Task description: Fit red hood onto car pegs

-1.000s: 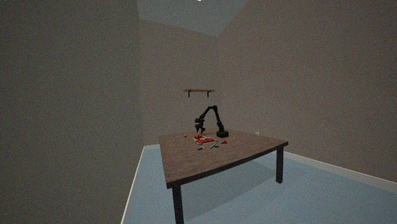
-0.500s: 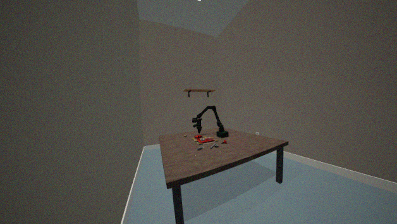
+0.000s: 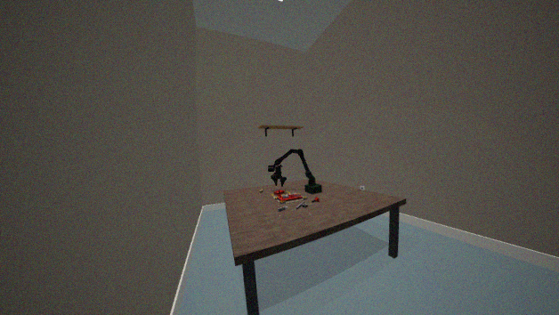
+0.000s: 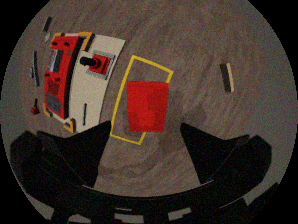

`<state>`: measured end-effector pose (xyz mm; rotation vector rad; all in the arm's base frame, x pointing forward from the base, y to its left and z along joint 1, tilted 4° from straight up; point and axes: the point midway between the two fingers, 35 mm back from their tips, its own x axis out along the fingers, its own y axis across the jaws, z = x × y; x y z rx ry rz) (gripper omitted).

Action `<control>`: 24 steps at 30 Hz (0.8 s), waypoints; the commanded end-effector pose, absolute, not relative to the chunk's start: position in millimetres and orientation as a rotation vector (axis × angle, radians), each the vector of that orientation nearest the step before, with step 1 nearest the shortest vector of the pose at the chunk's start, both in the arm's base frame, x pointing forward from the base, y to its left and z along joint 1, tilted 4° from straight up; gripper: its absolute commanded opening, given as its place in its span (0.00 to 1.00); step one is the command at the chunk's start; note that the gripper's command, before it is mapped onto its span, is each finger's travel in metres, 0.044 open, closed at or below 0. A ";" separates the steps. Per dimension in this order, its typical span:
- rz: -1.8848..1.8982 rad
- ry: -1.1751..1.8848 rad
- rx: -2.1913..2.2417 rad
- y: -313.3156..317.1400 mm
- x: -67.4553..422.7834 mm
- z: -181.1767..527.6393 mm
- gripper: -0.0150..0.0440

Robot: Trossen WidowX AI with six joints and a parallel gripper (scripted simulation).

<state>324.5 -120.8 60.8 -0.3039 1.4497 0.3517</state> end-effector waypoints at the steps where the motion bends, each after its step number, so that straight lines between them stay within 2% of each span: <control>1: 0.369 1.448 -0.342 -121.8 327.0 63.6 1.00; 24: 0.369 1.448 -0.342 -121.6 328.9 49.7 1.00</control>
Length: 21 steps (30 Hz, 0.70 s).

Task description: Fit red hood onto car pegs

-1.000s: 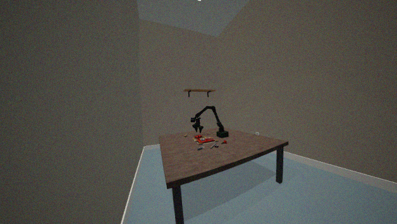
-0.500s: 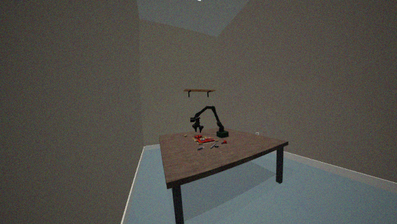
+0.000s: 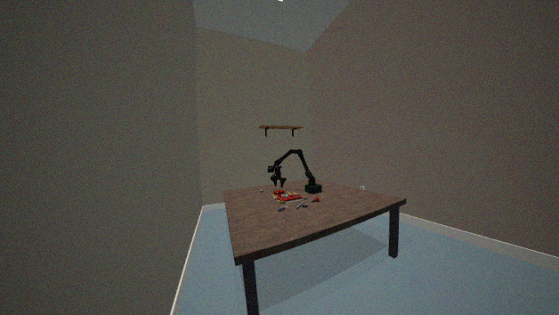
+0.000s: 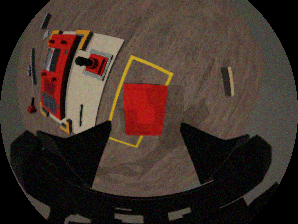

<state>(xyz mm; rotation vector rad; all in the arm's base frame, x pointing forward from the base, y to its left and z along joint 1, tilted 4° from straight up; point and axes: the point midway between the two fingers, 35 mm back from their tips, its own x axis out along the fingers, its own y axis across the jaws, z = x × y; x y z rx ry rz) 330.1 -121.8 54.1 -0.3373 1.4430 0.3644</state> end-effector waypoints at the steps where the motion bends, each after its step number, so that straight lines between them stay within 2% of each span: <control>1: 0.369 1.448 -0.342 -121.6 329.0 49.0 1.00; 21: 0.369 1.448 -0.342 -121.0 330.3 33.9 1.00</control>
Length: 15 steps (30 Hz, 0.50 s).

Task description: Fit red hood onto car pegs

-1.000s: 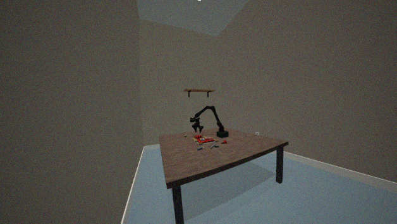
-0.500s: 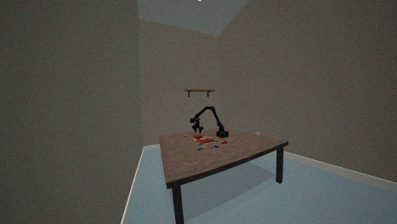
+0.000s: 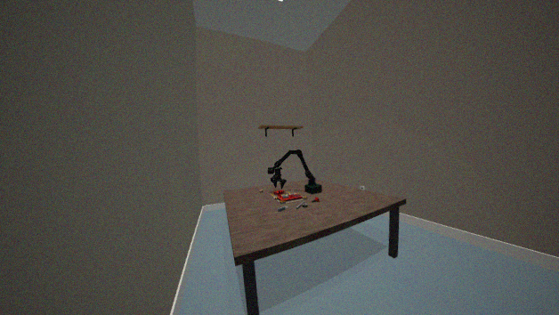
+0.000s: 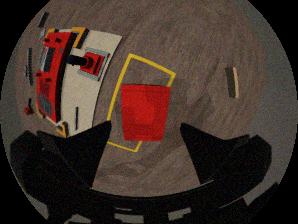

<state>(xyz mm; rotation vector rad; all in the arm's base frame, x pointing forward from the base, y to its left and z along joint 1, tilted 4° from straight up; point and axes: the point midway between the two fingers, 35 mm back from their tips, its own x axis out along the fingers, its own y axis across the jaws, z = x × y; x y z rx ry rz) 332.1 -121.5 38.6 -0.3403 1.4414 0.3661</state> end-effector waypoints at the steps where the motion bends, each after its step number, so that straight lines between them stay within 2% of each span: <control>1: 0.369 1.448 -0.342 -120.9 330.3 33.2 1.00; 15: 0.369 1.448 -0.342 -120.4 330.7 22.7 1.00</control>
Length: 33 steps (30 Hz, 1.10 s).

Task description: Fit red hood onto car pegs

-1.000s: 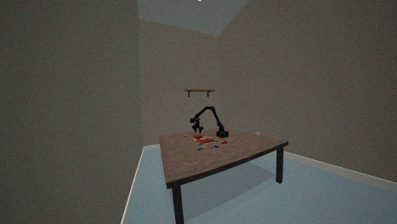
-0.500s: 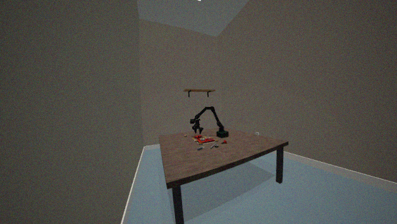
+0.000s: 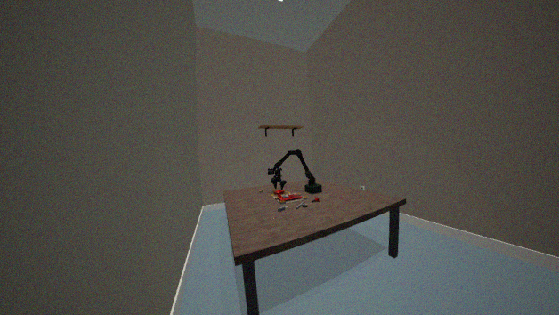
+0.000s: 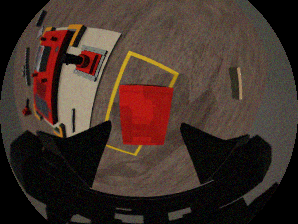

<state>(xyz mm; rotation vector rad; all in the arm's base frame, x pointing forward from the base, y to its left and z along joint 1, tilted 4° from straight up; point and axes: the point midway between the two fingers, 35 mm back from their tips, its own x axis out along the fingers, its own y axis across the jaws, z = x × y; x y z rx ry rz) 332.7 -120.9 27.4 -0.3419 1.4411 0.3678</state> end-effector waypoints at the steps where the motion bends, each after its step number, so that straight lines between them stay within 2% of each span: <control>1: 0.369 1.448 -0.342 -120.3 330.7 22.0 1.00; 33: 0.370 1.448 -0.342 -119.6 331.6 5.0 1.00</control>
